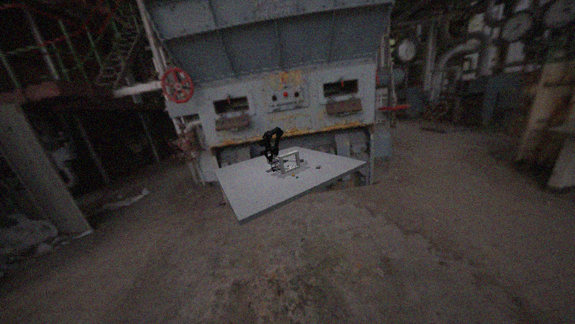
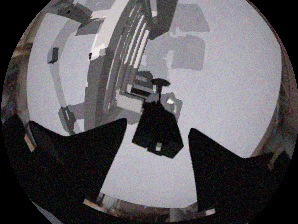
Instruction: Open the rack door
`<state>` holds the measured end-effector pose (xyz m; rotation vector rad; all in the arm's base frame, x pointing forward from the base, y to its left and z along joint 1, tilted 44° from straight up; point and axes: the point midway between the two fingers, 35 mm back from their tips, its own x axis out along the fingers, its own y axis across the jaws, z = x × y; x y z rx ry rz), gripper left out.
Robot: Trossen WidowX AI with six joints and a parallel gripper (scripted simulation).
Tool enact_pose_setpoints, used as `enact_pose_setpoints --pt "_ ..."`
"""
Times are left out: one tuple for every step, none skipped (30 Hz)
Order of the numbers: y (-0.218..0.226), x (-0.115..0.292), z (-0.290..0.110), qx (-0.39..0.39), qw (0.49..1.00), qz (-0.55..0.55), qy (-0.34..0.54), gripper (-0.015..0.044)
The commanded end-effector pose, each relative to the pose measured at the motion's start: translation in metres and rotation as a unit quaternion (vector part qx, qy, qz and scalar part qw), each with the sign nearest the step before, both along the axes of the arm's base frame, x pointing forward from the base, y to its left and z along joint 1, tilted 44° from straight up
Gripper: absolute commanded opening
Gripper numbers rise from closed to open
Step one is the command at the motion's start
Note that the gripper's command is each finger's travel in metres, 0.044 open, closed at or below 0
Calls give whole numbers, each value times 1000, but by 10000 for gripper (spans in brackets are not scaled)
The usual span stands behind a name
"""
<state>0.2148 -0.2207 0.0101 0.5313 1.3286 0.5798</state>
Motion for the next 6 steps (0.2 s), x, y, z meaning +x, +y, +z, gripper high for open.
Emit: enact_pose_setpoints --pt "-6 -1 4 -4 1000 1 -2 287" --pt "-7 -1 5 -4 1000 1 -2 287" --pt "-7 -1 6 -4 1000 0 -2 287" --pt "-8 -1 7 -4 1000 0 -1 287" --pt "-9 -1 8 -4 1000 0 -1 287" --pt "-10 -2 9 -4 1000 -1 -1 287"
